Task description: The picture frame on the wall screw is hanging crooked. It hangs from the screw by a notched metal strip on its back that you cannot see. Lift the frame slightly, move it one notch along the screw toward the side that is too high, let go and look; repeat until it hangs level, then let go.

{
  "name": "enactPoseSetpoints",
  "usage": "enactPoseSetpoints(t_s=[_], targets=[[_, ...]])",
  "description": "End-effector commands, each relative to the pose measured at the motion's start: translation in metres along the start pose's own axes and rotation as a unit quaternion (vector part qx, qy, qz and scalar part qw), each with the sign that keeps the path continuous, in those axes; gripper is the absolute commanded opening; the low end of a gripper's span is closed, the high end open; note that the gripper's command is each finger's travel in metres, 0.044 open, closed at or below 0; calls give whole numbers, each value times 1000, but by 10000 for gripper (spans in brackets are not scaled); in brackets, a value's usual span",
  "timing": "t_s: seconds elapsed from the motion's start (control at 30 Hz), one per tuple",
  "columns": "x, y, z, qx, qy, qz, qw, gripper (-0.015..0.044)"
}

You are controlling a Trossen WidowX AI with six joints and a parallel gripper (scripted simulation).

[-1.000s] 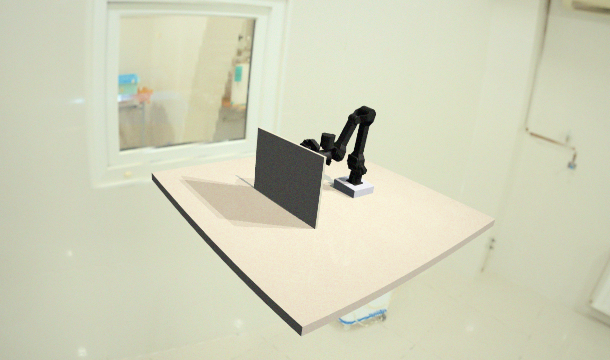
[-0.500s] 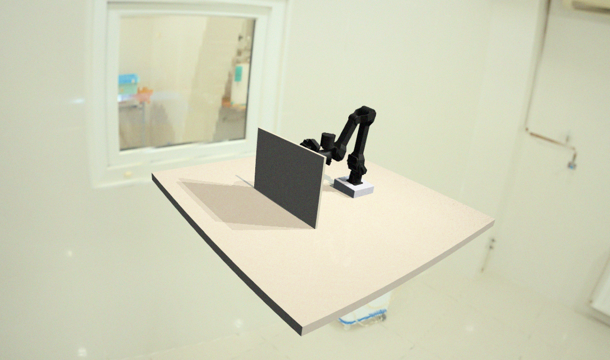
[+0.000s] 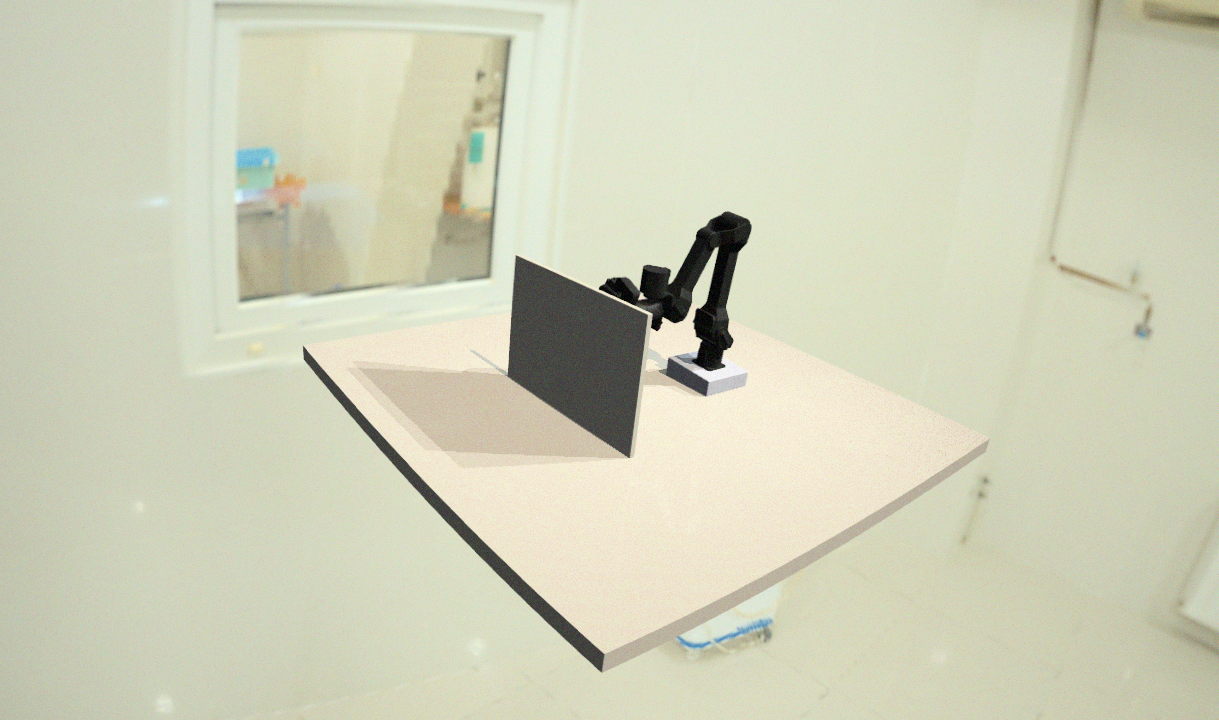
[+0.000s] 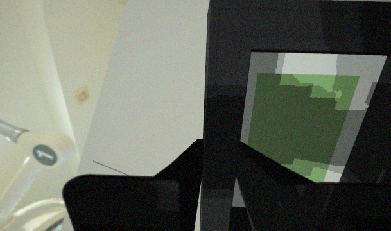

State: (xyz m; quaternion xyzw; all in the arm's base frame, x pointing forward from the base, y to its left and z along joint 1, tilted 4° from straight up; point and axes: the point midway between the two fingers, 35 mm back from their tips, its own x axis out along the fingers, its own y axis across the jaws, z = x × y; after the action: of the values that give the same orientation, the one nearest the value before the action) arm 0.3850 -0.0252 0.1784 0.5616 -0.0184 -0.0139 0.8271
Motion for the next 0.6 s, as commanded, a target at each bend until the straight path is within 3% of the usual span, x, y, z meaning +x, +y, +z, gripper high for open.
enactPoseSetpoints(t_s=[0.0, 0.57], targets=[[0, 2, 1, -2, -1, 4, 1000, 0], [0, 3, 3, -2, -1, 4, 1000, 0]])
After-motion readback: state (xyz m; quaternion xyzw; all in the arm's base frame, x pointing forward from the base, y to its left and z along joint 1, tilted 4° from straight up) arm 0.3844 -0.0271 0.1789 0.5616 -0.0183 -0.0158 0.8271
